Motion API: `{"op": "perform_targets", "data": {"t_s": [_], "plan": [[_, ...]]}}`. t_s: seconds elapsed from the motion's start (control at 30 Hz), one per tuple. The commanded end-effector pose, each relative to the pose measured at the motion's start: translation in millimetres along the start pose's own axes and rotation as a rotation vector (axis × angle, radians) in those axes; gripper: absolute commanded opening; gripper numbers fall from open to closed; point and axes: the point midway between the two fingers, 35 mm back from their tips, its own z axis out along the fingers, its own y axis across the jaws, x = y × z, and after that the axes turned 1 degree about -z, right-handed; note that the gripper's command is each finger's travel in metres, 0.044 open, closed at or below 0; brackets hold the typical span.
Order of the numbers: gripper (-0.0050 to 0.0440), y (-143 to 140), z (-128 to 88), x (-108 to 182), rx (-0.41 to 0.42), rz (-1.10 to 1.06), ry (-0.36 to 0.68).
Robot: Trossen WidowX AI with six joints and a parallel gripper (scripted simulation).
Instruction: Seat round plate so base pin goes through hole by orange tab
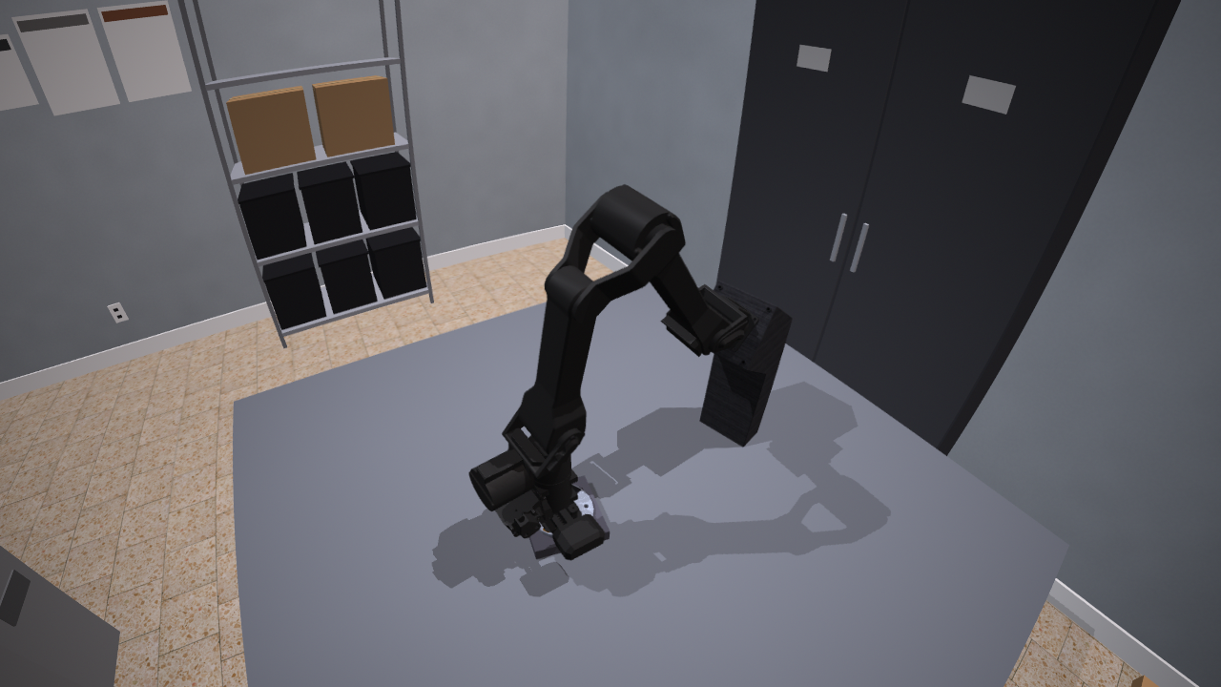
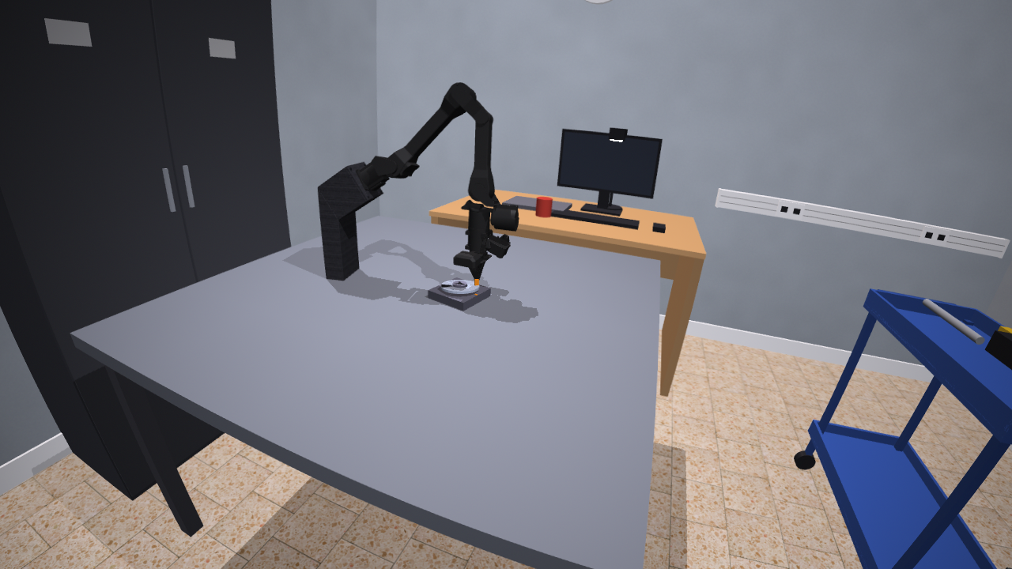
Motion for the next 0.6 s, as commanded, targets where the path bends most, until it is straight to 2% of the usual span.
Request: {"op": "perform_targets", "data": {"t_s": [0.0,0.57], "plan": [[-0.0050,-3.3,-2.6,-7.1,0.008,-0.004,-0.016],[-0.0050,-7.1,-7.5,-13.2,0.004,-0.006,-0.023]]}}
